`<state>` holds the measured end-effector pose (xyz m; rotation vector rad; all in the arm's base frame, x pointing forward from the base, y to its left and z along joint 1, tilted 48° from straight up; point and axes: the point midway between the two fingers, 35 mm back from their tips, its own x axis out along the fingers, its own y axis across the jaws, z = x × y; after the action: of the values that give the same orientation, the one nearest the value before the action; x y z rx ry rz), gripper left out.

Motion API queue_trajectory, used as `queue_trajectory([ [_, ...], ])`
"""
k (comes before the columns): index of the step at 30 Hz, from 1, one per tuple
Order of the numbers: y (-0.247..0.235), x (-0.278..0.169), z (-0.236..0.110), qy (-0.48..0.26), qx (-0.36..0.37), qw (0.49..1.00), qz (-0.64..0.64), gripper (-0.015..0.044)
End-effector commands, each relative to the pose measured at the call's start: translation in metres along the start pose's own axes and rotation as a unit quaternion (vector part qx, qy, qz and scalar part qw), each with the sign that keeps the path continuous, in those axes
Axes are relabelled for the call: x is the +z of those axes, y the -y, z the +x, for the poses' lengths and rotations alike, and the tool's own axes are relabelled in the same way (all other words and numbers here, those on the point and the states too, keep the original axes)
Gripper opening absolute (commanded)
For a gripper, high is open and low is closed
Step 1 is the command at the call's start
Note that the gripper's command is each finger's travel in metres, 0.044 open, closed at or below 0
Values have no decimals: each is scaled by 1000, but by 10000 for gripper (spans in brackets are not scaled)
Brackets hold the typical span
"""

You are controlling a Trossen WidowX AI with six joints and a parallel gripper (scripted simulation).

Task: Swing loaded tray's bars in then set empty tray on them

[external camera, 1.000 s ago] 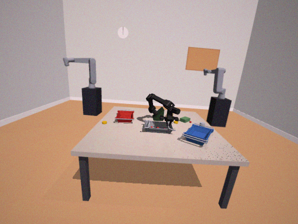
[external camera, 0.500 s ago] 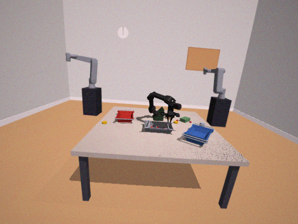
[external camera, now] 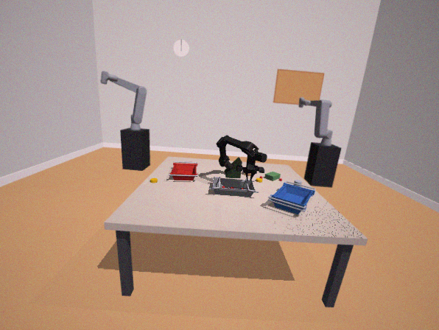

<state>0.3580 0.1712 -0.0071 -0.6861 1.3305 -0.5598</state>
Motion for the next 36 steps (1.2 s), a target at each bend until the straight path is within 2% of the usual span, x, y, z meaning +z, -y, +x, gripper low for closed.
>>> queue_trajectory([
  [1,0,0,0,0,0,1000,-1,86],
  [4,0,0,0,0,0,1000,-1,7],
  [5,0,0,0,0,0,1000,-1,0],
  [36,0,0,0,0,0,1000,0,0],
])
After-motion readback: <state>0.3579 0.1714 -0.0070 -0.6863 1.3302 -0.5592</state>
